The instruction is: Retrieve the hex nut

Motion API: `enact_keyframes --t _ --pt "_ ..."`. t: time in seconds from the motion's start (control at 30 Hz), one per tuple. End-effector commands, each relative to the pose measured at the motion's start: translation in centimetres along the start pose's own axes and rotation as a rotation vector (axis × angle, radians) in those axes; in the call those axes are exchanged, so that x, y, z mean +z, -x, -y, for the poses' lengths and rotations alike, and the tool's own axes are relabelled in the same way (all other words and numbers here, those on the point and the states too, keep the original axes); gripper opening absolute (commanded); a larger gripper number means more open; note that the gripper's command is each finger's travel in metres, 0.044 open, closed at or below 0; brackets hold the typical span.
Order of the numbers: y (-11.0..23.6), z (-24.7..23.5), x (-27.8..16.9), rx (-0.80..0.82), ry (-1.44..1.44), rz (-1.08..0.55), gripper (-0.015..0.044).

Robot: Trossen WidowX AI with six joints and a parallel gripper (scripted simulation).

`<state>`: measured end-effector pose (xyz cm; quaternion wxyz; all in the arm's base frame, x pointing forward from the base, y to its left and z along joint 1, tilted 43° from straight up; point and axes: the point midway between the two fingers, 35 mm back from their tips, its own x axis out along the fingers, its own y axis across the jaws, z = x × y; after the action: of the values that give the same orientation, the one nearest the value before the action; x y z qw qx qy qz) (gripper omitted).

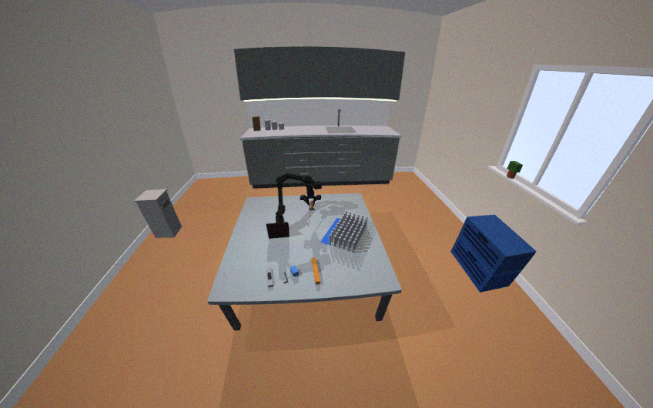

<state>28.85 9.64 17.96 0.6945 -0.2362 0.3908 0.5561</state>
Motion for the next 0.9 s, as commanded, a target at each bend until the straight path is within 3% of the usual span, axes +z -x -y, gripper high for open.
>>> enact_keyframes --t 0.0,0.87 --pt "0.2 -0.1 0.4 0.025 -0.156 0.036 0.0000" --pt "1.3 -0.9 2.9 0.246 -1.012 0.163 0.0000"
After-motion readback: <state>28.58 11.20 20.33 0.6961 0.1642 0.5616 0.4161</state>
